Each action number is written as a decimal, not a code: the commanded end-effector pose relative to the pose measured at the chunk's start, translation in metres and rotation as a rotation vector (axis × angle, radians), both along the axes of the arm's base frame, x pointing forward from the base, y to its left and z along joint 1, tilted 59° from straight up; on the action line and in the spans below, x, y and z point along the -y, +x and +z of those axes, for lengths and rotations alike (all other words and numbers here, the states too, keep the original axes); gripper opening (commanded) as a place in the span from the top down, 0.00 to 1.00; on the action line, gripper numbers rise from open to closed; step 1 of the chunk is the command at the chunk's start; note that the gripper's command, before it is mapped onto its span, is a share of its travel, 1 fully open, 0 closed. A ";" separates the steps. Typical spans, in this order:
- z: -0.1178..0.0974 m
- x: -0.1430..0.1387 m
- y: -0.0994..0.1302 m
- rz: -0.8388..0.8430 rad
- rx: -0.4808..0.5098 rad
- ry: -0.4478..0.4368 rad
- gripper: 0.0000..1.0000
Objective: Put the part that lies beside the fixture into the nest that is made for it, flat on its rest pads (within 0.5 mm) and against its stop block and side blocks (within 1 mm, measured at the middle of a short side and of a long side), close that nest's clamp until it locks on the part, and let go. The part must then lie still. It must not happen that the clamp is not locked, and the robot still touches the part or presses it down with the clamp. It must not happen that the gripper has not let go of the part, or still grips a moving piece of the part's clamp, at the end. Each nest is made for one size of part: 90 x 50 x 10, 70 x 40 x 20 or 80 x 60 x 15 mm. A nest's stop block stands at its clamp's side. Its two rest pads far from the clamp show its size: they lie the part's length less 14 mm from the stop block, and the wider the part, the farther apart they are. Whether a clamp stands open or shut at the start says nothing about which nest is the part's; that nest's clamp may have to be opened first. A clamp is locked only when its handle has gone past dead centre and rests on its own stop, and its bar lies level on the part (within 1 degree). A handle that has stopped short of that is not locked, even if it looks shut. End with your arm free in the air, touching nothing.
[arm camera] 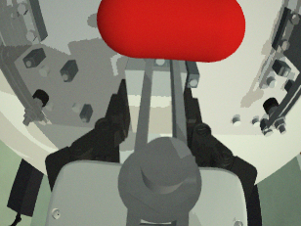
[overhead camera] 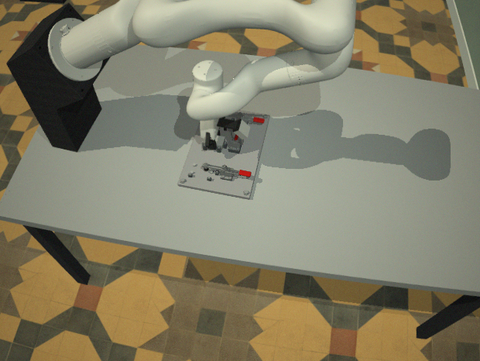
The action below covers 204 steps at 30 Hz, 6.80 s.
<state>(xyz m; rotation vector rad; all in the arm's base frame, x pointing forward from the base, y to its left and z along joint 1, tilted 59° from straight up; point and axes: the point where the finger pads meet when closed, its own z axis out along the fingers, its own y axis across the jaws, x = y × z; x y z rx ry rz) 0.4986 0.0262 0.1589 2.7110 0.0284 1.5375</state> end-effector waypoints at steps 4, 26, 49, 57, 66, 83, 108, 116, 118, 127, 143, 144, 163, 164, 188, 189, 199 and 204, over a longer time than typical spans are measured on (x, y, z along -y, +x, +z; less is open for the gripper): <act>0.000 0.000 0.000 0.000 0.000 0.000 1.00; 0.000 0.002 0.000 0.000 0.000 0.000 1.00; 0.000 0.002 0.000 0.000 0.000 0.000 0.00; 0.000 0.002 0.000 0.000 0.000 0.000 0.00; 0.000 0.002 0.000 0.000 0.000 0.000 0.00; 0.000 0.002 -0.001 0.000 0.000 0.000 0.00; 0.029 0.002 -0.049 0.000 0.000 0.000 0.00; 0.031 0.002 -0.052 0.000 0.000 0.000 0.00; 0.031 0.002 -0.052 0.000 0.000 0.000 0.00; 0.031 0.002 -0.052 0.000 0.000 0.000 0.00; 0.031 0.002 -0.052 0.000 0.000 0.000 1.00; 0.031 0.002 -0.052 0.000 0.000 0.000 1.00; 0.030 0.002 -0.051 0.000 0.000 0.000 1.00; 0.030 0.002 -0.050 0.000 0.000 0.000 1.00; 0.020 0.001 -0.033 0.000 0.000 0.000 1.00; 0.020 0.000 -0.033 0.000 0.000 0.000 1.00; 0.019 -0.017 -0.033 0.000 0.000 0.000 1.00; 0.019 -0.024 -0.033 0.000 0.000 0.000 1.00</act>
